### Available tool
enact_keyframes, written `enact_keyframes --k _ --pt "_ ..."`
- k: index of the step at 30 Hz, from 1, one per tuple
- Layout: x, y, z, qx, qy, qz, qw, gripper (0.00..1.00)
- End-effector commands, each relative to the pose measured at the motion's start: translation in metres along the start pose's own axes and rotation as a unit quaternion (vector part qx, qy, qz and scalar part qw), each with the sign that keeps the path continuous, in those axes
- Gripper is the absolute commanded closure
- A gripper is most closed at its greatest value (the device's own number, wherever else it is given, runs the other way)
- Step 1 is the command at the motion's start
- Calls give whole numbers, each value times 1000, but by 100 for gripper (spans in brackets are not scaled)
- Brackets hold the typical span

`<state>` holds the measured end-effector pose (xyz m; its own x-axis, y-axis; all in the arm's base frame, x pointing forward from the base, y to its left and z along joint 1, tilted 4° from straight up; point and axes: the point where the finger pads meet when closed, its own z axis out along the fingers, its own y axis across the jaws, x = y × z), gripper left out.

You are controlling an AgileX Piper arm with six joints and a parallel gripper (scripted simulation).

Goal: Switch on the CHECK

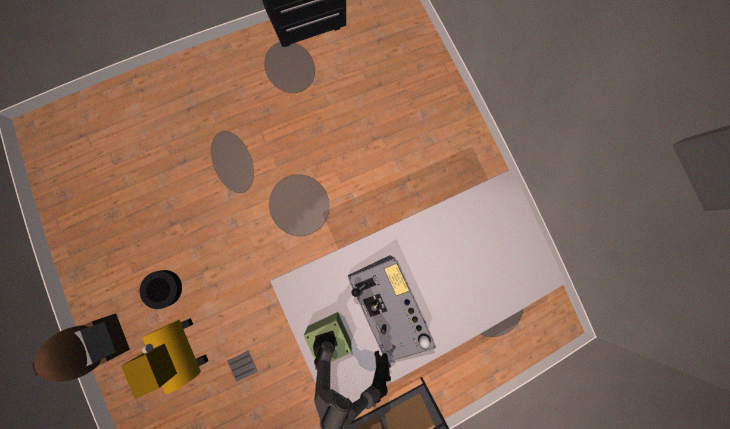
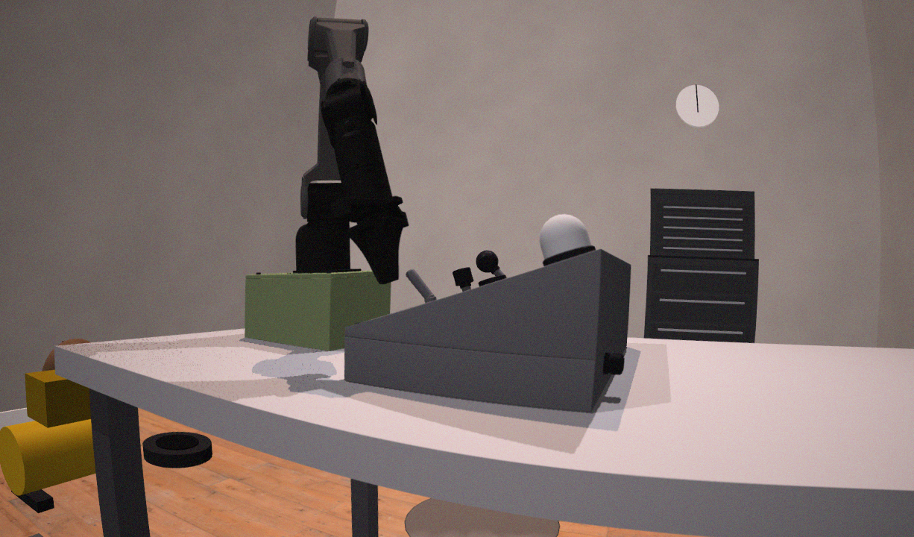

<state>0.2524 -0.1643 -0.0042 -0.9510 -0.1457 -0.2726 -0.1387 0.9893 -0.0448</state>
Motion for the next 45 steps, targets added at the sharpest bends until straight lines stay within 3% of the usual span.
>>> enact_keyframes --k 1,45 --pt "-2 0 0 0 0 0 1000 100" --pt "-34 0 0 0 0 0 1000 100"
